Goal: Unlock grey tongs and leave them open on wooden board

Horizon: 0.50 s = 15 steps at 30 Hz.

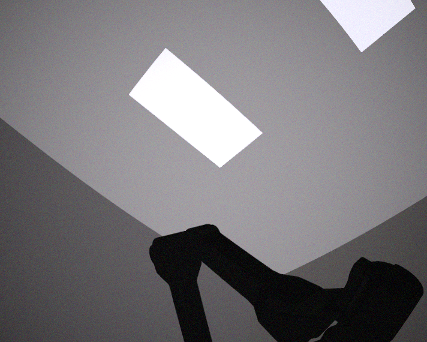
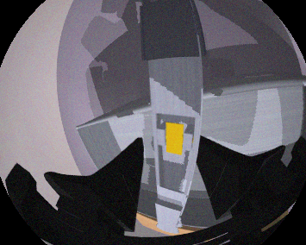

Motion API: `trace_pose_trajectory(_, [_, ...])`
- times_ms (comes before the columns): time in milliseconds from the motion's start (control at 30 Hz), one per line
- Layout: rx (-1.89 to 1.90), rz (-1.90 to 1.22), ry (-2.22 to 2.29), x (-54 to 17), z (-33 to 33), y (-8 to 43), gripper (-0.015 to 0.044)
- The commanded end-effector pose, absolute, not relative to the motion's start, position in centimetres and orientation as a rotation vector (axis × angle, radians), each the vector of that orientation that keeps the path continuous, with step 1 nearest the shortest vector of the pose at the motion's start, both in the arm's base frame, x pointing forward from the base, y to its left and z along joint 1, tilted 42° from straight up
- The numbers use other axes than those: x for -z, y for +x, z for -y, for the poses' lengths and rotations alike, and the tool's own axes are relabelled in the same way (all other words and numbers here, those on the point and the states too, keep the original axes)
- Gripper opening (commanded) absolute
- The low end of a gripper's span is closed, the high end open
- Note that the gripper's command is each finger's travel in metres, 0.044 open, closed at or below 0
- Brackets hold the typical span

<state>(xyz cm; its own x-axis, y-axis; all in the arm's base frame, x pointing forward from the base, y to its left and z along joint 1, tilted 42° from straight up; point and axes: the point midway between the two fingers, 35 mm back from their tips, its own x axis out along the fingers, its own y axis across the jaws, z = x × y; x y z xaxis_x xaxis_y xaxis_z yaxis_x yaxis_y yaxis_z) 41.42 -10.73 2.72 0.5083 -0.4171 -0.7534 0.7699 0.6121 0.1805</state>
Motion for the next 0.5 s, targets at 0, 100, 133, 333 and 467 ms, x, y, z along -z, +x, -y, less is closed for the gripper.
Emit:
trace_pose_trajectory(0, [0.760,-0.730,0.545,-2.72,10.72,41.38,0.0103])
trace_pose_trajectory(100, [0.760,-0.730,0.545,-2.72,10.72,41.38,0.0063])
trace_pose_trajectory(133, [0.760,-0.730,0.545,-2.72,10.72,41.38,0.0056])
trace_pose_trajectory(333, [0.760,-0.730,0.545,-2.72,10.72,41.38,-0.0003])
trace_pose_trajectory(467, [0.760,-0.730,0.545,-2.72,10.72,41.38,-0.0108])
